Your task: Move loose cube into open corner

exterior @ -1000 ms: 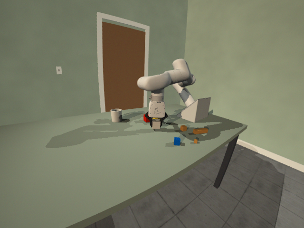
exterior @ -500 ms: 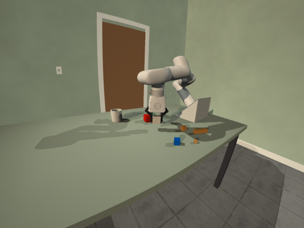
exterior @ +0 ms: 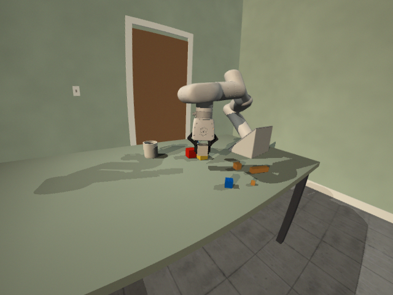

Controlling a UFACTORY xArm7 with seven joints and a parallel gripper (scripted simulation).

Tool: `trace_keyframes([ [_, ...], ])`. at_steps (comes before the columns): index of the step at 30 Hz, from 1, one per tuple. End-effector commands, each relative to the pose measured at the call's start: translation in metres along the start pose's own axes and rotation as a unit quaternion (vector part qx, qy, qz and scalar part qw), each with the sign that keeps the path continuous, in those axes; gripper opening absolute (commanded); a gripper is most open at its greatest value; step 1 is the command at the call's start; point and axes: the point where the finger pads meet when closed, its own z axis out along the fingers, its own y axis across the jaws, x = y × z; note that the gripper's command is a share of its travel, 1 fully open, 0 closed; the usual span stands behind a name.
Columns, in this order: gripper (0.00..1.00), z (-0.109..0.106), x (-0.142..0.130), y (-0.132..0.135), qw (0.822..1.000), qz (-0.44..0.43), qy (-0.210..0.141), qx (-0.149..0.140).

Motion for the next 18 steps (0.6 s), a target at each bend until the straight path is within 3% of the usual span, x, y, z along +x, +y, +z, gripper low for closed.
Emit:
trace_keyframes([
  [1,0.00,-0.004,0.000,0.000,1.000,0.000,-0.001,0.001],
  [12,0.00,-0.007,0.000,-0.001,1.000,-0.001,-0.001,0.001],
  [18,0.00,-0.008,0.014,-0.016,0.999,-0.037,-0.003,0.003],
])
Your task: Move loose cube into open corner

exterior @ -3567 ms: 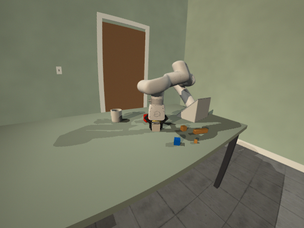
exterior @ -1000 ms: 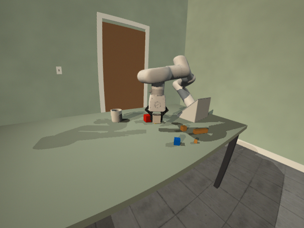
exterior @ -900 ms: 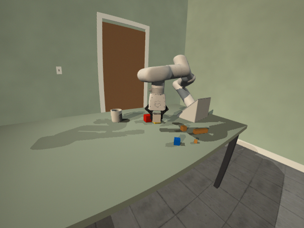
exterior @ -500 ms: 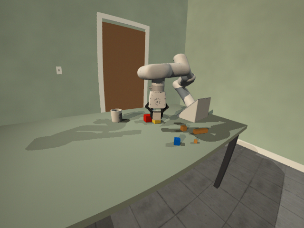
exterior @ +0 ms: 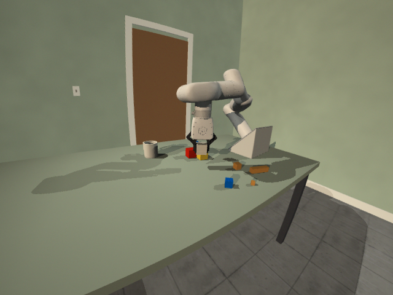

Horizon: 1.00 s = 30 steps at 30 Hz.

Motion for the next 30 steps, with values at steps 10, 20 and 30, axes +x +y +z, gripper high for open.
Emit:
trace_keyframes([
  [10,0.00,-0.003,0.085,-0.066,0.981,-0.195,-0.002,0.002],
  [20,0.00,-0.003,0.085,-0.066,0.981,-0.196,-0.002,0.002],
  [30,0.00,-0.003,0.085,-0.066,0.981,-0.196,-0.002,0.002],
])
